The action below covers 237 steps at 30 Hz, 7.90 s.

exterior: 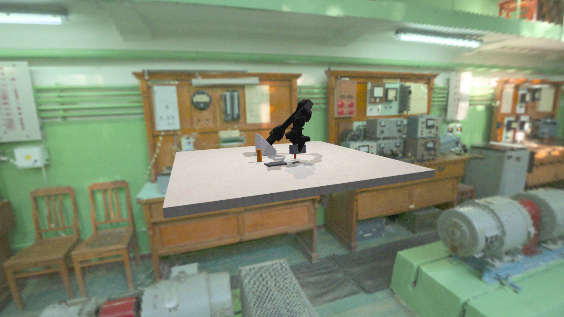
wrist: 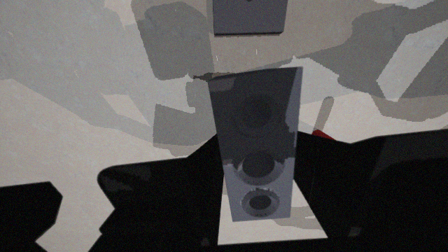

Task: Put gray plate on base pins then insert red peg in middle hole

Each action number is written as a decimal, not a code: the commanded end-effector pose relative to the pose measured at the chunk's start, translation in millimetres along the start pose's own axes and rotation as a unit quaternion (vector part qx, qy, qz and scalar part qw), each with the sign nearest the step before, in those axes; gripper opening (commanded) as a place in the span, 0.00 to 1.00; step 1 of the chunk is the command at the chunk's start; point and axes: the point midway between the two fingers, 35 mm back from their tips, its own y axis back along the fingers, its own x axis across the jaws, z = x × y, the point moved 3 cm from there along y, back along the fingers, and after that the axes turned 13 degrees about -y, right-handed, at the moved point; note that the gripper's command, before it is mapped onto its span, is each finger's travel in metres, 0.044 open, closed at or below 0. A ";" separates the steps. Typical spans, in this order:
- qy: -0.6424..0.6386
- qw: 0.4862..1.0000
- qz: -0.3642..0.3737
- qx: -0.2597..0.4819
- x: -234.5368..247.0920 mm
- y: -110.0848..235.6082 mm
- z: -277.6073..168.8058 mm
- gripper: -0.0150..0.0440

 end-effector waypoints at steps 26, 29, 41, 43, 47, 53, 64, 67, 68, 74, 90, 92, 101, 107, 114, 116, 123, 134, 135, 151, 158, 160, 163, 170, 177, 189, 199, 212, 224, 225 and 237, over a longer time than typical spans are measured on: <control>0.002 1.000 0.004 0.000 -9.8 75.0 -0.1 0.25; -0.001 1.000 0.004 0.000 -6.8 71.0 8.4 0.25; -0.009 1.000 0.002 -0.005 -0.4 57.2 38.7 0.25; -0.010 1.000 0.002 -0.007 0.2 55.0 43.4 0.25; -0.015 1.000 0.002 -0.006 2.5 49.7 53.6 0.25; -0.022 1.000 0.003 -0.006 5.3 41.4 69.1 0.25; -0.037 0.999 0.004 -0.004 8.7 23.7 100.8 0.25; -0.041 0.999 0.004 -0.004 9.0 18.7 109.4 0.25; -0.043 0.999 0.004 -0.004 9.1 17.0 112.2 0.25; -0.051 0.999 0.005 -0.002 8.9 6.7 129.1 0.25; -0.058 0.998 0.005 -0.001 7.9 -3.0 144.1 0.25; -0.058 0.998 0.005 -0.001 7.9 -3.0 144.1 0.25; -0.058 0.998 0.005 -0.001 7.9 -3.0 144.1 0.25; -0.058 0.998 0.005 -0.001 7.9 -3.0 144.1 0.25; -0.058 0.998 0.005 -0.001 7.9 -3.0 144.1 0.25; -0.058 0.998 0.005 -0.001 7.7 -3.0 145.7 0.25; -0.058 0.998 0.005 -0.001 7.8 -14.8 145.7 0.25; -0.058 0.998 0.005 -0.001 8.1 -25.8 145.7 0.25; -0.058 0.998 0.005 -0.001 8.1 -27.5 145.7 0.25; -0.053 0.999 0.005 -0.003 8.6 -39.1 143.9 0.25; -0.053 0.999 0.005 -0.003 8.6 -39.1 143.9 0.43; -0.053 0.999 0.005 -0.003 8.6 -39.1 143.9 0.52; -0.053 0.999 0.005 -0.003 8.6 -39.1 143.9 0.65; -0.053 0.999 0.005 -0.003 8.6 -39.1 143.9 0.97; -0.054 0.999 0.005 -0.003 9.0 -36.9 144.1 1.00; -0.059 0.998 0.005 -0.003 12.7 78.3 144.7 1.00; -0.033 0.999 0.004 -0.003 0.4 82.8 114.1 1.00; 0.105 0.994 0.001 0.001 -103.3 73.9 -12.7 1.00; 0.112 0.994 0.001 0.001 -114.9 63.1 -22.7 1.00; 0.112 0.994 0.001 0.001 -114.8 52.9 -22.8 1.00; 0.113 0.994 0.002 0.002 -114.7 27.8 -22.7 1.00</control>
